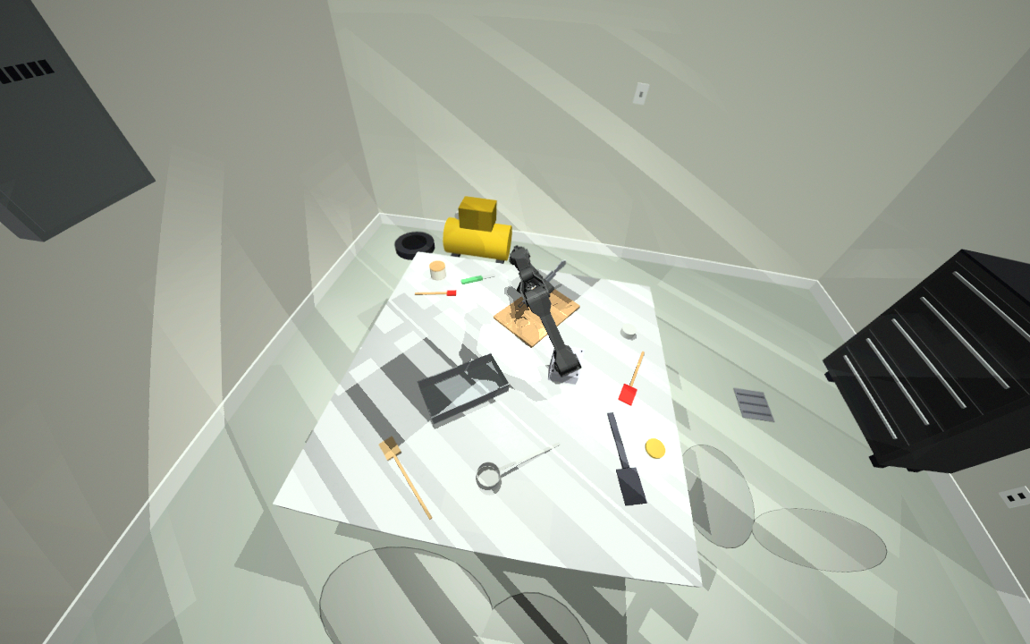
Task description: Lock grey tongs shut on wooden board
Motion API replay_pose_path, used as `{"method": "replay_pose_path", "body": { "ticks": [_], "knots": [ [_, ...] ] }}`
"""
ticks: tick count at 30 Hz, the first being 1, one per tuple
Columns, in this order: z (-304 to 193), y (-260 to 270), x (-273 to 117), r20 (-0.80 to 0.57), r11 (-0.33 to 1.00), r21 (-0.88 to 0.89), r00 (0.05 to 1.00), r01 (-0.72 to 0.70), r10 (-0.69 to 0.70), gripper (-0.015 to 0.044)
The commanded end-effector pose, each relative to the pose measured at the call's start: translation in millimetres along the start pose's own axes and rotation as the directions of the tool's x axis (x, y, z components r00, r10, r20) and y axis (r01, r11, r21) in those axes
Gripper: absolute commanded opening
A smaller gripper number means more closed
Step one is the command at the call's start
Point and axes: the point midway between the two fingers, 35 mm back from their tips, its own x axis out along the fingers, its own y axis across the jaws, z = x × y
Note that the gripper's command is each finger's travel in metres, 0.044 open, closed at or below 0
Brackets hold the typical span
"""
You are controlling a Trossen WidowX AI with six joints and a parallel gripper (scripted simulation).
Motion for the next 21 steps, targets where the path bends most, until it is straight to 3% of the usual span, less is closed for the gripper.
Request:
{"method": "replay_pose_path", "body": {
  "ticks": [1, 14, 21],
  "knots": [
    [-4.5, -0.2, 0.5, 0.152, 1.0, -0.007, 0.988, 0.009, -0.008, -0.015],
    [-18.5, 1.1, -9.8, 0.554, 0.995, 0.023, 0.827, 0.099, -0.095, -0.015],
    [-19.5, 1.2, -10.7, 0.571, 0.994, 0.027, 0.814, 0.106, -0.102, -0.015]
  ]
}}
